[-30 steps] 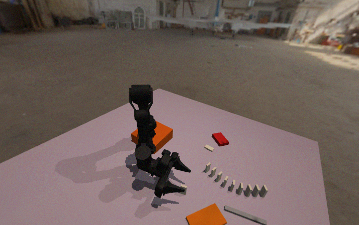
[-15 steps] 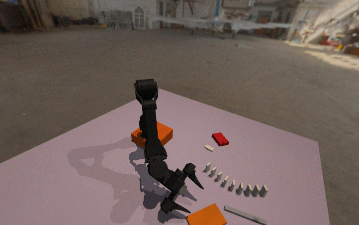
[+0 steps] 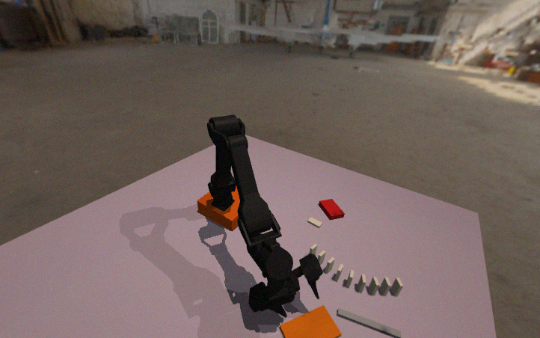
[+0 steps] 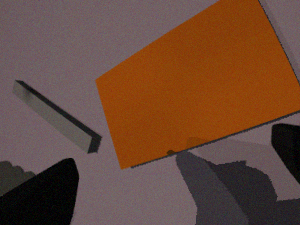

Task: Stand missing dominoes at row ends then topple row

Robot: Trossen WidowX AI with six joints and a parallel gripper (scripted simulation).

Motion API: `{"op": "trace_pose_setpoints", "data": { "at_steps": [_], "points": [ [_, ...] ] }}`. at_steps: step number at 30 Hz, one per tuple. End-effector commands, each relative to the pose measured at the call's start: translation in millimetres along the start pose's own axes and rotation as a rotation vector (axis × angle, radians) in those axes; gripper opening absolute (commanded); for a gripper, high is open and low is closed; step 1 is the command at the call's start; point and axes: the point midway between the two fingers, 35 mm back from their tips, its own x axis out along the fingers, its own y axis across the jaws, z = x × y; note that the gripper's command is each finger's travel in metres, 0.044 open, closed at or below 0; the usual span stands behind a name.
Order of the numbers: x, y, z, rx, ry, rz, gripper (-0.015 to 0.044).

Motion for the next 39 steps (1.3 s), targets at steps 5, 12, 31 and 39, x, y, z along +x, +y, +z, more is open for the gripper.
{"op": "trace_pose_setpoints", "data": {
  "at_steps": [5,12,31,39],
  "points": [
    [-75.6,12.4,-37.3,0.401,0.209,-0.599,0.0440],
    [-85.5,11.7,-43.2,0.418,0.229,-0.652,0.0440],
    [-36.3,-22.8,-64.3,0.418,0.229,-0.652,0.0440],
    [-30.9,-27.0,-66.8,0.418,0.229,-0.652,0.0440]
  ]
}}
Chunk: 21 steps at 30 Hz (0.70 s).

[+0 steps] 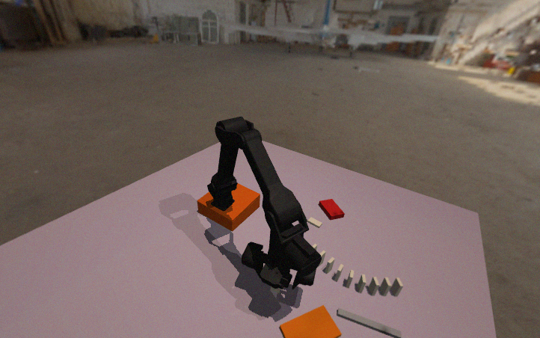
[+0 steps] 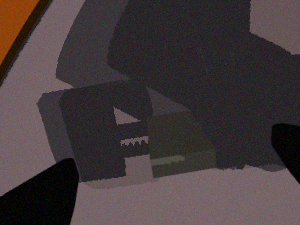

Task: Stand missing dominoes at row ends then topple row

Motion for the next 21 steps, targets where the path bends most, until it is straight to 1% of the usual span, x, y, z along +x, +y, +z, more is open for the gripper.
{"op": "trace_pose_setpoints", "data": {
  "at_steps": [1,7,19,20,21],
  "points": [
    [6.6,-1.4,0.1,-0.004,-0.003,-0.006,0.0440],
    [14.0,-1.7,0.0,-0.004,-0.003,-0.007,0.0440],
    [14.0,-1.7,0.0,-0.004,-0.003,-0.007,0.0125],
    [14.0,-1.7,0.0,-0.004,-0.003,-0.007,0.0107],
    [14.0,-1.7,0.0,-0.004,-0.003,-0.007,0.0107]
  ]
}}
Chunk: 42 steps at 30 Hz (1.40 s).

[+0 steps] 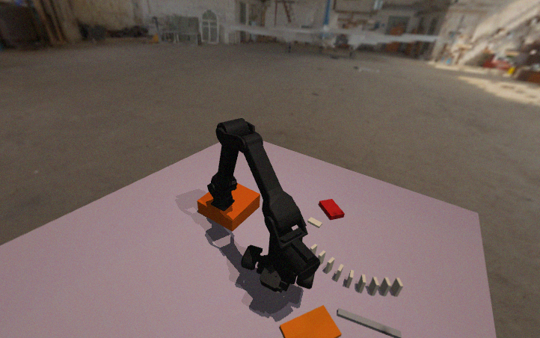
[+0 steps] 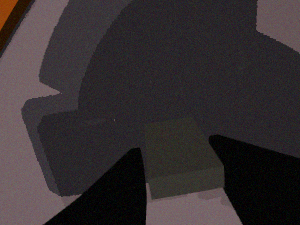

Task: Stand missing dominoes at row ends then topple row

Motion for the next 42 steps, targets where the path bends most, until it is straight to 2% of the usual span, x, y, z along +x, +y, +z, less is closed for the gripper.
{"op": "trace_pose_setpoints", "data": {
  "at_steps": [1,10,18,23,30,37,42],
  "points": [
    [0.5,-0.5,0.7,-0.004,-0.004,-0.003,0.0107],
    [-1.7,5.0,-2.4,0.004,0.006,0.016,0.0107],
    [-68.1,11.4,1.9,0.006,0.008,0.016,0.0107],
    [-133.2,1.4,-0.1,0.000,0.001,0.002,0.0107],
    [-135.7,2.1,-2.7,-0.016,0.001,0.001,0.0107],
    [-135.2,40.4,-97.0,-0.631,0.009,0.004,0.0107],
    [-135.7,49.3,-163.9,-1.050,0.009,0.007,0.0107]
  ]
}}
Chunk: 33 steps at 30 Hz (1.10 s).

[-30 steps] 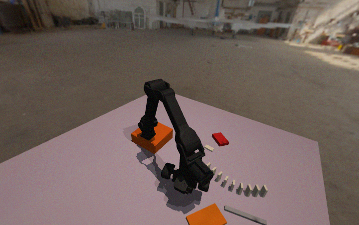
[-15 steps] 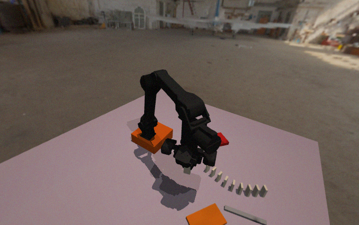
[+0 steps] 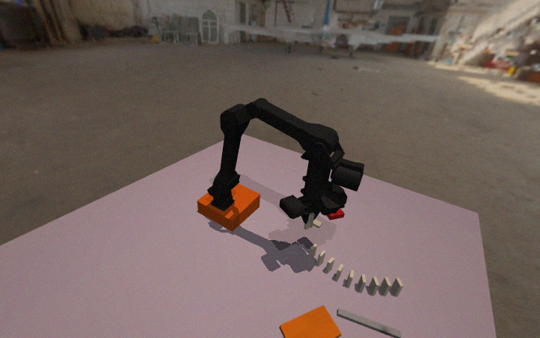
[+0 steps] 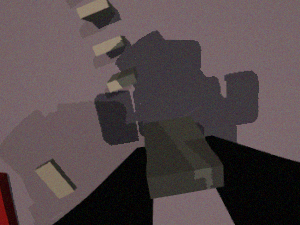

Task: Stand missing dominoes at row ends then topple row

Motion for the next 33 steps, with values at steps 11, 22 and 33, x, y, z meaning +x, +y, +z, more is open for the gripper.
{"op": "trace_pose_setpoints", "data": {
  "at_steps": [11,22,33],
  "points": [
    [24.0,25.0,-14.5,-0.201,-0.005,-0.008,0.0107],
    [82.7,25.9,-11.9,-0.201,-0.006,-0.008,0.0107],
    [131.1,21.2,-17.9,-0.201,-0.005,-0.009,0.0107]
  ]
}}
